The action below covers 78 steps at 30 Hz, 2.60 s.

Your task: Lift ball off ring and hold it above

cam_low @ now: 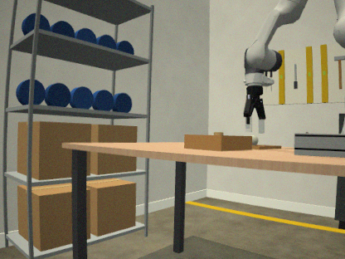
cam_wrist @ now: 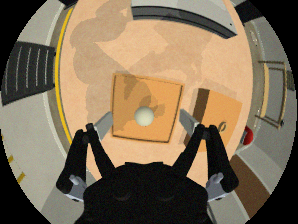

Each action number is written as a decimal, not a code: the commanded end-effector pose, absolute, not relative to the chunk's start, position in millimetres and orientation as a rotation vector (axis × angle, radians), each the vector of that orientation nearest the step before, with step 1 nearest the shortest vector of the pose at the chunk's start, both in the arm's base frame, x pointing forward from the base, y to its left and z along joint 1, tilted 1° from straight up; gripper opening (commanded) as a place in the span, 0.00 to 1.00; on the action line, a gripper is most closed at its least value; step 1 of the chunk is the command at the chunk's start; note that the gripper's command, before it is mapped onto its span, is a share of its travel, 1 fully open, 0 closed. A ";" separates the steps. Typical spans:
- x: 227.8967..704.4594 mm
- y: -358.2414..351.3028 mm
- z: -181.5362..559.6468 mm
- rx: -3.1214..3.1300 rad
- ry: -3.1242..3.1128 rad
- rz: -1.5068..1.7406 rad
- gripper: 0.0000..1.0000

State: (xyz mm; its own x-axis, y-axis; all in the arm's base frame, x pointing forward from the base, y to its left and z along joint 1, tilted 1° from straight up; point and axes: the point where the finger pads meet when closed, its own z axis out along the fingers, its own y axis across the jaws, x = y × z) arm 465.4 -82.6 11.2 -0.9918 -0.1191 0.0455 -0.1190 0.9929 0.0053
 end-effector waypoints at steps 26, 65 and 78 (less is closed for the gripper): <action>477.5 -85.3 -31.6 0.167 -3.127 0.014 0.00; 478.0 -84.7 18.2 0.167 -3.127 0.014 0.00; 478.0 -84.7 18.2 0.167 -3.127 0.014 0.00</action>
State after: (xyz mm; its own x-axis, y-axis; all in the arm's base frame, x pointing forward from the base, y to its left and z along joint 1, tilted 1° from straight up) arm 479.8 -85.2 18.6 -0.9947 -0.1025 0.0060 -0.1026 0.9947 -0.0113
